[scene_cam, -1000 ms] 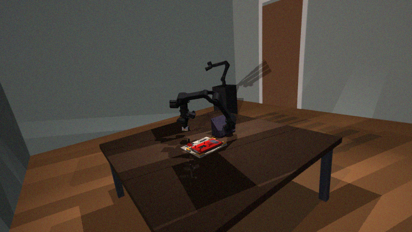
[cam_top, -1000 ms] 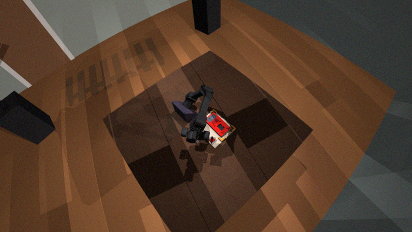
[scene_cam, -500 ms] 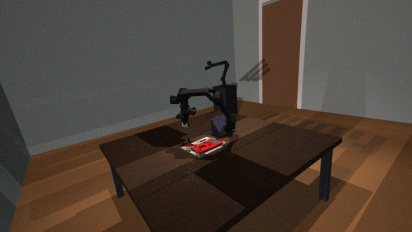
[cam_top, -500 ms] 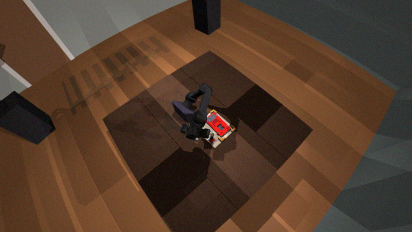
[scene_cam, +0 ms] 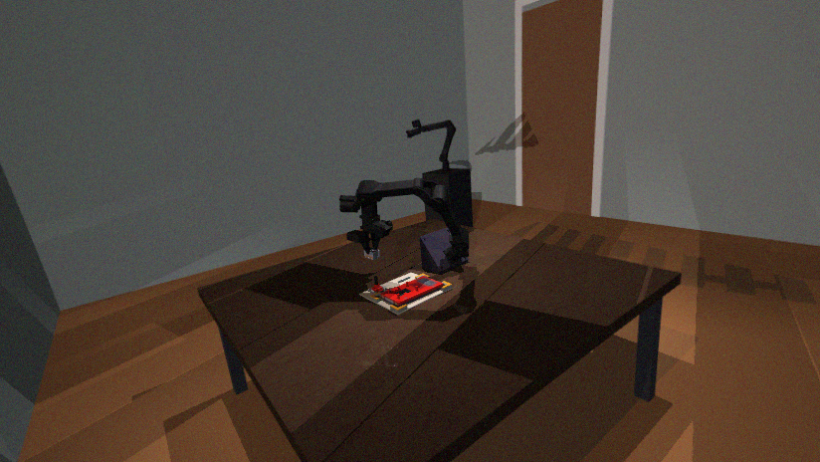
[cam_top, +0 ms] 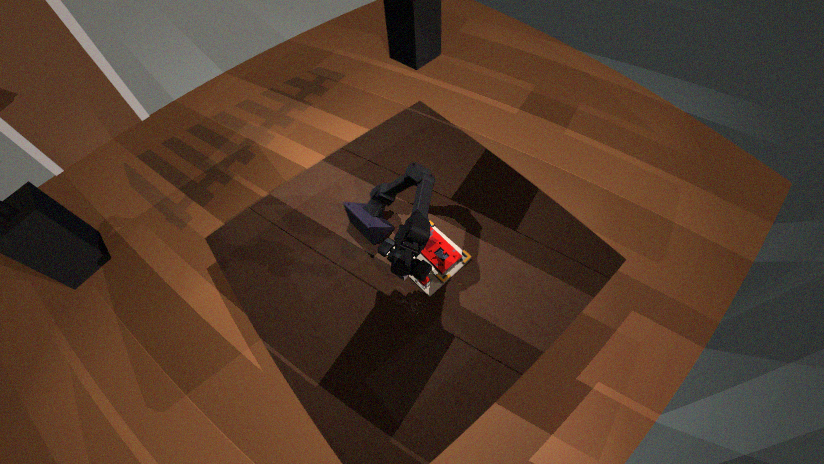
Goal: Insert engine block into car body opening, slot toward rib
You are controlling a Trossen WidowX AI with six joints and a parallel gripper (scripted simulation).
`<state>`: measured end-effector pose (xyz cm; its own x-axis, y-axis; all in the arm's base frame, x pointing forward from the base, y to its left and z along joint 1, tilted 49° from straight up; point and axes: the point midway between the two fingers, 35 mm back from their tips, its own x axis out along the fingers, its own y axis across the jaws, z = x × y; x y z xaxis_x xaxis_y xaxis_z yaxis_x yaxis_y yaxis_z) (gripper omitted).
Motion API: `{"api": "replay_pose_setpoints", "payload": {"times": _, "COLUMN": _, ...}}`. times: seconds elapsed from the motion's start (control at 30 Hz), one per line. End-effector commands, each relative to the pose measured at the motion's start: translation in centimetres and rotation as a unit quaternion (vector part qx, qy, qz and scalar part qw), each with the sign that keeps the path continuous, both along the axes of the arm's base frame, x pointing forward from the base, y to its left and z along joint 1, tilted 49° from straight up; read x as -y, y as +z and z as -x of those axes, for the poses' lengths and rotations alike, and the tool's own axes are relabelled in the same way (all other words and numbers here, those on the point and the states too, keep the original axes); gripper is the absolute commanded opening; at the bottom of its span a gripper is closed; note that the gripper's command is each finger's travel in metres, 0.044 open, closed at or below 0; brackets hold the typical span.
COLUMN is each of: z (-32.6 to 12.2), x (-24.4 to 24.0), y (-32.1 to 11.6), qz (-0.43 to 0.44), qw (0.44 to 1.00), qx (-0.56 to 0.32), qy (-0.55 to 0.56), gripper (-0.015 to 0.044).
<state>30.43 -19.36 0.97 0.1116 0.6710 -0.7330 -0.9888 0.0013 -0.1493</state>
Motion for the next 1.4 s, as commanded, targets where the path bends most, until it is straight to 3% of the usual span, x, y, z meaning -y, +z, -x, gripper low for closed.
{"api": "replay_pose_setpoints", "payload": {"times": 0.0, "z": -0.4, "x": -1.2, "y": 0.6, "qz": -0.01, "qw": 0.998, "qx": -0.039, "qy": -0.044, "gripper": 0.0}}
{"api": "replay_pose_setpoints", "payload": {"times": 0.67, "z": -2.2, "x": -6.2, "y": 3.5, "qz": -0.051, "qw": 0.941, "qx": -0.227, "qy": -0.244, "gripper": 0.0}}
{"api": "replay_pose_setpoints", "payload": {"times": 1.37, "z": -2.8, "x": -11.8, "y": 6.4, "qz": -0.092, "qw": 0.8, "qx": -0.414, "qy": -0.424, "gripper": 0.0}}
